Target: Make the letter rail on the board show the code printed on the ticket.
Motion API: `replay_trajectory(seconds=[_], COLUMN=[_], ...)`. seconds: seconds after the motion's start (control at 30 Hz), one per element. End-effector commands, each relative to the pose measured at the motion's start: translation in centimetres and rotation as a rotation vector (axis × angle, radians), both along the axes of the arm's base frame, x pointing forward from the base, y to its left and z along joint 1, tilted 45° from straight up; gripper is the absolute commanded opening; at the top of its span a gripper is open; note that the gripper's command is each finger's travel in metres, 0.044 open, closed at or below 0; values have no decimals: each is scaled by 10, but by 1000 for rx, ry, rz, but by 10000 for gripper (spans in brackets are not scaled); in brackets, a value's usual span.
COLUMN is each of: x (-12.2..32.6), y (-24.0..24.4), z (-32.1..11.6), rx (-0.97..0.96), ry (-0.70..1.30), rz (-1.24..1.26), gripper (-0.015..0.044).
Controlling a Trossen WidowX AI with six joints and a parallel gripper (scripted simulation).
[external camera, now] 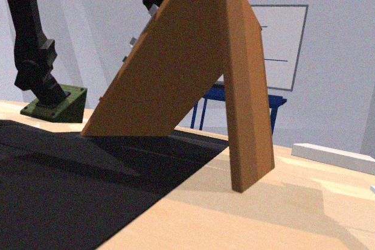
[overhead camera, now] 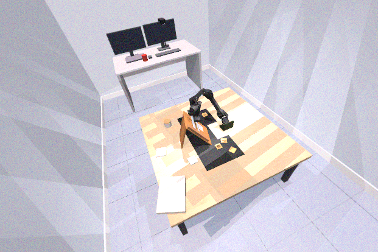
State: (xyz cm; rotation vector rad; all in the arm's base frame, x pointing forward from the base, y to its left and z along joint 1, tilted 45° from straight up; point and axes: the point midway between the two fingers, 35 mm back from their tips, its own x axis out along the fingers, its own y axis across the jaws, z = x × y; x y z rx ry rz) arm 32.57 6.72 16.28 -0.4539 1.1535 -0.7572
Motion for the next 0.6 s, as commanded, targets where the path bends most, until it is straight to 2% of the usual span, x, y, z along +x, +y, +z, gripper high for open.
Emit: replay_trajectory(seconds=[0.0,0.57], x=[1,3], y=[1,5], z=[-2,-6], rx=[2,2], ry=[-4,-4], rz=[-3,-3], gripper=[0,0])
